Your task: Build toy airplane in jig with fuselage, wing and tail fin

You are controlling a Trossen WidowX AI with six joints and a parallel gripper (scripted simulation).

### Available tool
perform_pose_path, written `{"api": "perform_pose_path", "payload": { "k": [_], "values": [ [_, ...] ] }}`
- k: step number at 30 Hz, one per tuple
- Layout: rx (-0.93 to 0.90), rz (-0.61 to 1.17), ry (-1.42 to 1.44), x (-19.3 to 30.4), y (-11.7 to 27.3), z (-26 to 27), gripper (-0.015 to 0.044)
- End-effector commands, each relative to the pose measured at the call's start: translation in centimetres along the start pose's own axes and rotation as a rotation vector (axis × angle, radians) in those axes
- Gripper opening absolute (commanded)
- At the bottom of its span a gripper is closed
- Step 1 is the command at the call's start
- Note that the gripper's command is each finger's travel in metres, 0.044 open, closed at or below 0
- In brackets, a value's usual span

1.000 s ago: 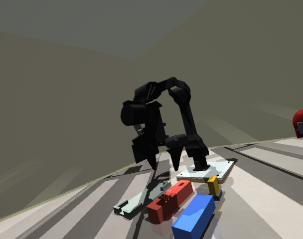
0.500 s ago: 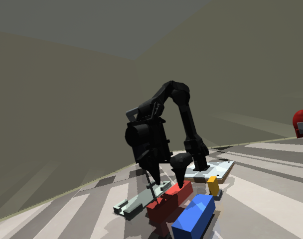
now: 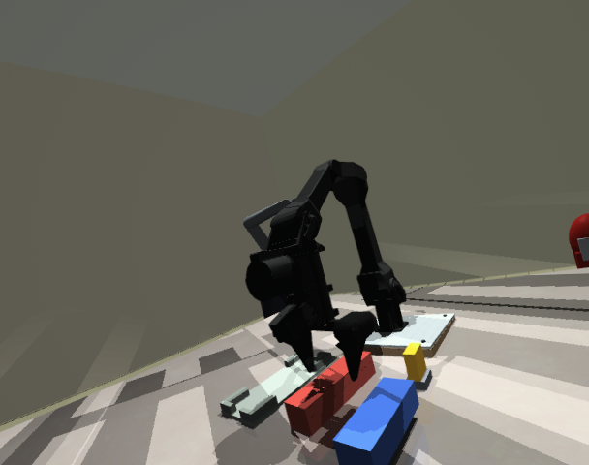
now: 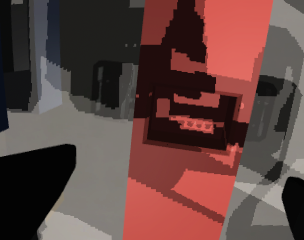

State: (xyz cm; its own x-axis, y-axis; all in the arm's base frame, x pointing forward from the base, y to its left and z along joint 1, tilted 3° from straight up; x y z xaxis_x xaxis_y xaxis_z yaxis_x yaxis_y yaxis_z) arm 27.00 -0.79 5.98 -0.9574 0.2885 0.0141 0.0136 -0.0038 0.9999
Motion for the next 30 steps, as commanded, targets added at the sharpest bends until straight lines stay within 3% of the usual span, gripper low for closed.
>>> {"api": "perform_pose_path", "payload": {
  "k": [1,18,28,30],
  "values": [
    [0.005,0.005,0.003,0.1,-0.9,-0.1,0.044],
    [0.005,0.006,0.003,0.2,-3.4,-0.1,0.044],
    [0.005,0.006,0.003,0.2,-3.4,-0.1,0.0177],
    [0.005,0.006,0.003,0.2,-3.4,-0.1,0.0164]
  ]
}}
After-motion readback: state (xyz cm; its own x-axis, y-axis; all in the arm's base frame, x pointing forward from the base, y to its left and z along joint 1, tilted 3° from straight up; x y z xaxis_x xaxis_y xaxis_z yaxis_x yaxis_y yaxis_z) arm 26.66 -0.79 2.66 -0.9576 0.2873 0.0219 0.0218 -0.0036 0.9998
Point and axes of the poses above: the point midway between the two fingers, 35 mm back from their tips, its own y axis back along the fingers, its own z axis across the jaws, x = y × z, the point moved 1 cm from there along y, back along the fingers, and after that the axes turned 10 degrees about -y, right-handed, at the moved point
